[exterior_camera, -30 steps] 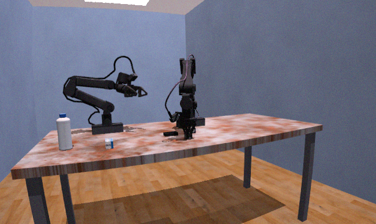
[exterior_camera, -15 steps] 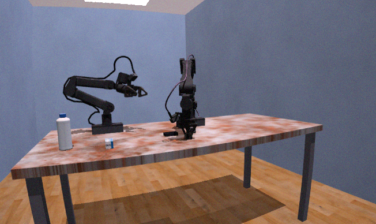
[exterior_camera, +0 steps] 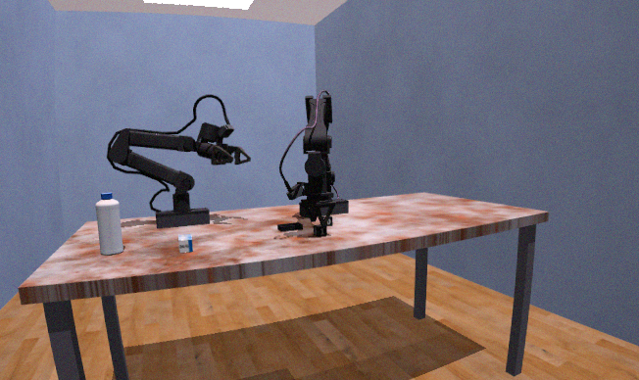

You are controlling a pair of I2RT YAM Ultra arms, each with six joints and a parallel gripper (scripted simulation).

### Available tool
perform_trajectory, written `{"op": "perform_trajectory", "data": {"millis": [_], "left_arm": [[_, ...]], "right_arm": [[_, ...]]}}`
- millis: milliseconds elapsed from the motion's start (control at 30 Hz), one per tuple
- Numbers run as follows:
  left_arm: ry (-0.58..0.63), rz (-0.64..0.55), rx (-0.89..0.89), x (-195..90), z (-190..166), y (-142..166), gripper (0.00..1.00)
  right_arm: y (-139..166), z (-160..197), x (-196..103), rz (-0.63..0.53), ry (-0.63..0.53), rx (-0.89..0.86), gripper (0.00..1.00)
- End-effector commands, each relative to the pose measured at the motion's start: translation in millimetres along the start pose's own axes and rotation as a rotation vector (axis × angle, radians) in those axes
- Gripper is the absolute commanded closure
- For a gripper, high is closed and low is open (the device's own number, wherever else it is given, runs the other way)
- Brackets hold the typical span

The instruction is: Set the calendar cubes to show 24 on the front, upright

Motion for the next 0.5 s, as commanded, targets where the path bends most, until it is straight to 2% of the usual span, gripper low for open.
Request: {"op": "perform_trajectory", "data": {"millis": [0, 33, 67, 233, 467], "left_arm": [[-0.048, -0.02, 0.003, -30, 8, -7, 0.1], [-0.048, -0.02, 0.003, -30, 8, -7, 0.1], [-0.048, -0.02, 0.004, -36, 8, -7, 0.0], [-0.049, -0.02, 0.0, -65, 8, -4, 0.0], [0.01, -0.004, 0.001, -45, 9, 3, 0.0]], "right_arm": [[-11, 4, -2, -0.018, 0.0, 0.023, 0.0], [-11, 4, -2, -0.018, 0.0, 0.023, 0.0], [-11, 4, -2, -0.018, 0.0, 0.023, 0.0], [-11, 4, -2, -0.018, 0.0, 0.023, 0.0], [-11, 4, -2, -0.018, 0.0, 0.023, 0.0]]}}
Point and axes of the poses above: on each arm, the point where the finger pads meet when closed, its own x axis out along the fingers, its own z axis across the jaws, y = z × x, the point moved 4 cm from there along -x, back along the fingers, and after that the axes turned 14 degrees about x, right-handed, at the moved point
